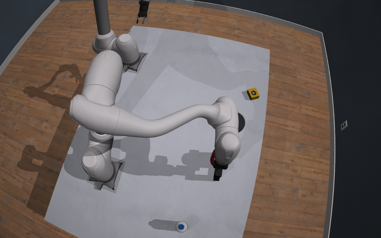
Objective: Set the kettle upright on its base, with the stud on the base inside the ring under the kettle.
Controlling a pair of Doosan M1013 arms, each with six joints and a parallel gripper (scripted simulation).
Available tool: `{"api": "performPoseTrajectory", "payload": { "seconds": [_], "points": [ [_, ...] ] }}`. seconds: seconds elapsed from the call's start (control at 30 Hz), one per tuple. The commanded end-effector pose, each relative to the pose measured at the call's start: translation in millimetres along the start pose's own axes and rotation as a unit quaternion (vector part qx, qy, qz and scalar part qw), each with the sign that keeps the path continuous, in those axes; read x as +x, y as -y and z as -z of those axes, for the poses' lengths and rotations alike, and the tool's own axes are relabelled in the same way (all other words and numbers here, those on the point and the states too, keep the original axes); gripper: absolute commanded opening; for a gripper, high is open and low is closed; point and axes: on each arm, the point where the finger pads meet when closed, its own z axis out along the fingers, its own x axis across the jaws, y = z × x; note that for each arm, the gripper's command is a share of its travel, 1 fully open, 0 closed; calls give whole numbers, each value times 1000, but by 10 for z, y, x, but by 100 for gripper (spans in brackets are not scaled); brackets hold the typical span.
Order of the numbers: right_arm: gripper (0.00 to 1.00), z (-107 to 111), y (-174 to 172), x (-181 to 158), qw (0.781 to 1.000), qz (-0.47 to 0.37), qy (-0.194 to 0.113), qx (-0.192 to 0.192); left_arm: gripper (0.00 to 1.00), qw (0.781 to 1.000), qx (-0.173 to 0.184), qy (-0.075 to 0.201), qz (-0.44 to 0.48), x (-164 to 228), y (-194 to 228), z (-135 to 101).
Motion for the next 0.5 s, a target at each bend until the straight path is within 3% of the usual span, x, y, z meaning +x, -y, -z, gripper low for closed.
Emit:
{"api": "performPoseTrajectory", "payload": {
  "seconds": [0.0, 0.2, 0.23, 0.47],
  "points": [
    [100, -38, -8, -1, 1000, -1, 1, 2, 100, 1000, 2, -2, -1, 19, -12, 9],
    [100, -38, -8, -1, 1000, -1, 1, 2, 100, 1000, 2, -2, -1, 19, -12, 9],
    [0, -38, -8, -1, 1000, -1, 1, 2, 100, 1000, 2, -2, -1, 19, -12, 9],
    [0, -37, -8, 0, 1000, -1, 1, 2, 100, 1000, 2, -2, -1, 19, -12, 9]
  ]
}}
